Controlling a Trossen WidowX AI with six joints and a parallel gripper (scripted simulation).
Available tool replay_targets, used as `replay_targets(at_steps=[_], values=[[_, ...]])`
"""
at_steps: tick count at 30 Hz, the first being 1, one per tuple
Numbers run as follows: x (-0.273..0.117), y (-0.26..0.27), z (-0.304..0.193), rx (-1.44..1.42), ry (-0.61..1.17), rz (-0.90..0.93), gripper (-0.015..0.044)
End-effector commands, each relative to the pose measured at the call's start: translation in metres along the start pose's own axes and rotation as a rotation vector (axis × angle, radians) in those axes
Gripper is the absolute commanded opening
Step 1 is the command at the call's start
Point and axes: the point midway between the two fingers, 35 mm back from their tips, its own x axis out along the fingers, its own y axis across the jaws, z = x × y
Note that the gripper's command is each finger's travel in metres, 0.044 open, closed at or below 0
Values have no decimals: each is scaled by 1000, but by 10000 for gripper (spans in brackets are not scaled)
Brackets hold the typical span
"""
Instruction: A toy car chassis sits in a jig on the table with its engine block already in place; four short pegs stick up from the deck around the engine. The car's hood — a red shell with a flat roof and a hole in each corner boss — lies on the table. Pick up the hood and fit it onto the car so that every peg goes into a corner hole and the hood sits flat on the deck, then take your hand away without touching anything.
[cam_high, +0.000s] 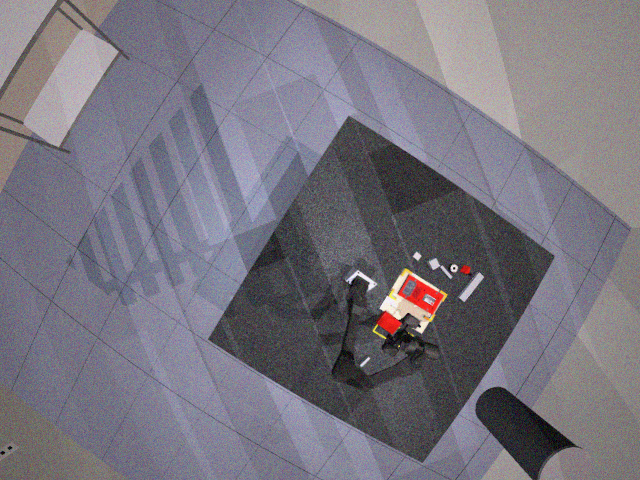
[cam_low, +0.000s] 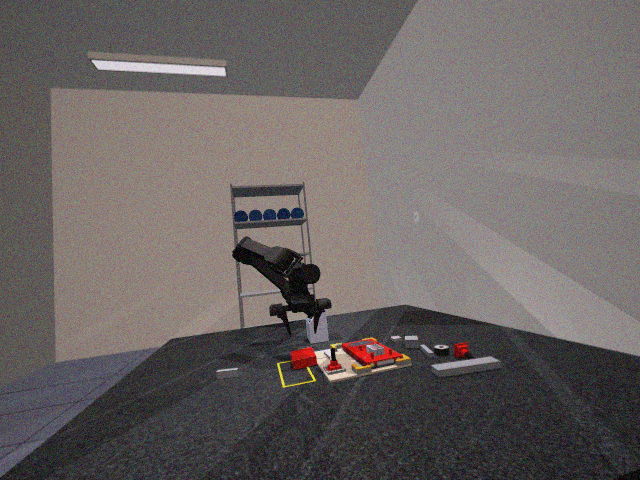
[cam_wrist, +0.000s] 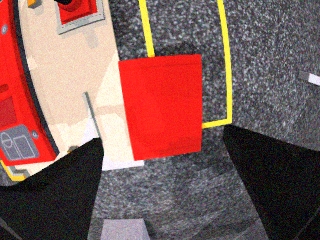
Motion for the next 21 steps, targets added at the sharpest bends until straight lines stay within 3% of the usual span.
replay_targets(at_steps=[1, 21], values=[[5, 0, -2, -6, 8, -2, 440], [24, -1, -2, -6, 8, -1, 440]])
